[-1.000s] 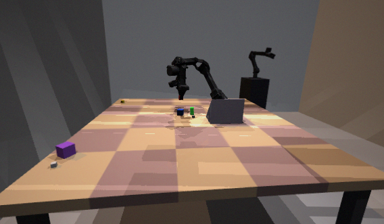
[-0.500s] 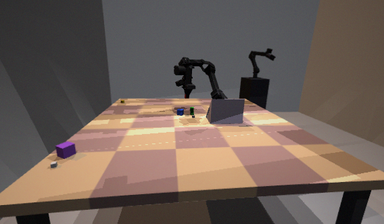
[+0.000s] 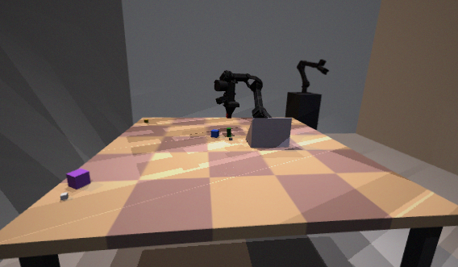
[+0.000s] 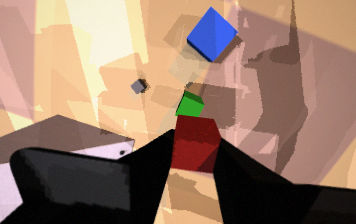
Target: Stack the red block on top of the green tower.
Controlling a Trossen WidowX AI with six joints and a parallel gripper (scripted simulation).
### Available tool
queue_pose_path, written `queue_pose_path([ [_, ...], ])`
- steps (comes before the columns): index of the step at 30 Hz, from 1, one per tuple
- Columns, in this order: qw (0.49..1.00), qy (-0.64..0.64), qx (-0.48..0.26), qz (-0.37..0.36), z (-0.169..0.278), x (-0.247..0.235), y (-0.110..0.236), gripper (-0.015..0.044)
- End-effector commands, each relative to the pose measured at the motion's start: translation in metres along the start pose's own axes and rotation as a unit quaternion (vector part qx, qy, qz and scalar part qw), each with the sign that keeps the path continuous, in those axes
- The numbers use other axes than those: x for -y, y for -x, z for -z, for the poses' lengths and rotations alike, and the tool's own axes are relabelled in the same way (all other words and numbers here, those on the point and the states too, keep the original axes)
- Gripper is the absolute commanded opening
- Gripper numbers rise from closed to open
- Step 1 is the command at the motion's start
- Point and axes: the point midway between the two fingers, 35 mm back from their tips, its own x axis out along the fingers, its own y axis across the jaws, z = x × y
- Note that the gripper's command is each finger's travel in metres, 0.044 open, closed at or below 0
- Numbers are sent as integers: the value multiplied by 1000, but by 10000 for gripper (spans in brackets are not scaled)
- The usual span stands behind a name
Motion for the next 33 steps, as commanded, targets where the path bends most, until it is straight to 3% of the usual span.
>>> queue_pose_path([
  [1,1000,-5,-5,3,2,1,-12,0],
  [20,1000,-20,-13,7,4,-1,-64,0],
  [33,1000,-20,-13,7,4,-1,-65,0],
])
